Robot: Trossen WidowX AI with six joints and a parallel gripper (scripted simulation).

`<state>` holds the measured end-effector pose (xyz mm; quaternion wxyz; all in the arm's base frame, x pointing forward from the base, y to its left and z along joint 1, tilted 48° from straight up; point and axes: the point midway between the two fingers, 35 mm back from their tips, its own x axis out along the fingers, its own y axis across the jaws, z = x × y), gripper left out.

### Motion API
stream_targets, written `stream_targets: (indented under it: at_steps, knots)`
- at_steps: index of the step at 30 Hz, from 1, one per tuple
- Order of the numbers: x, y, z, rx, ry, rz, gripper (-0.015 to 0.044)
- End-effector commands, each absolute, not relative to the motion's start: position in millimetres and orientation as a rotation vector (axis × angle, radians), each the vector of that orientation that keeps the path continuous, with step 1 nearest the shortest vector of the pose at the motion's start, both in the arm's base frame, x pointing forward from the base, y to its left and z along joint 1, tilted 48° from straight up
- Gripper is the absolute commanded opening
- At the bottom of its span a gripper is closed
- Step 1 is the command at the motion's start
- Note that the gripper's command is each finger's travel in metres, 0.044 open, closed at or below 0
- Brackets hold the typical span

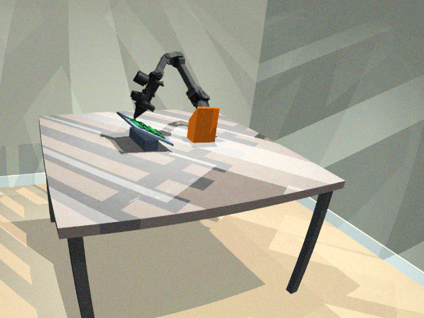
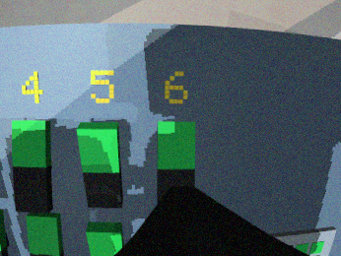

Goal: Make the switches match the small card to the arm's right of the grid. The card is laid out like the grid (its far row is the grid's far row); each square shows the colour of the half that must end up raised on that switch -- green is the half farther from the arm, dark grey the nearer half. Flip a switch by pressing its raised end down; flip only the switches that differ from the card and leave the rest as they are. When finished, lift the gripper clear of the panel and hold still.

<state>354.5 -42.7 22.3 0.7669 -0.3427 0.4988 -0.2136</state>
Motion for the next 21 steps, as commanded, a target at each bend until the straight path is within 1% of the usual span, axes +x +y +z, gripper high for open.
stream_targets:
  at_steps: [1, 21]
  knots:
    - [354.2, -42.7, 20.5, -0.745, 1.087, -0.456, 0.0]
    - [355.2, -44.5, 18.8, -0.745, 1.087, -0.456, 0.0]
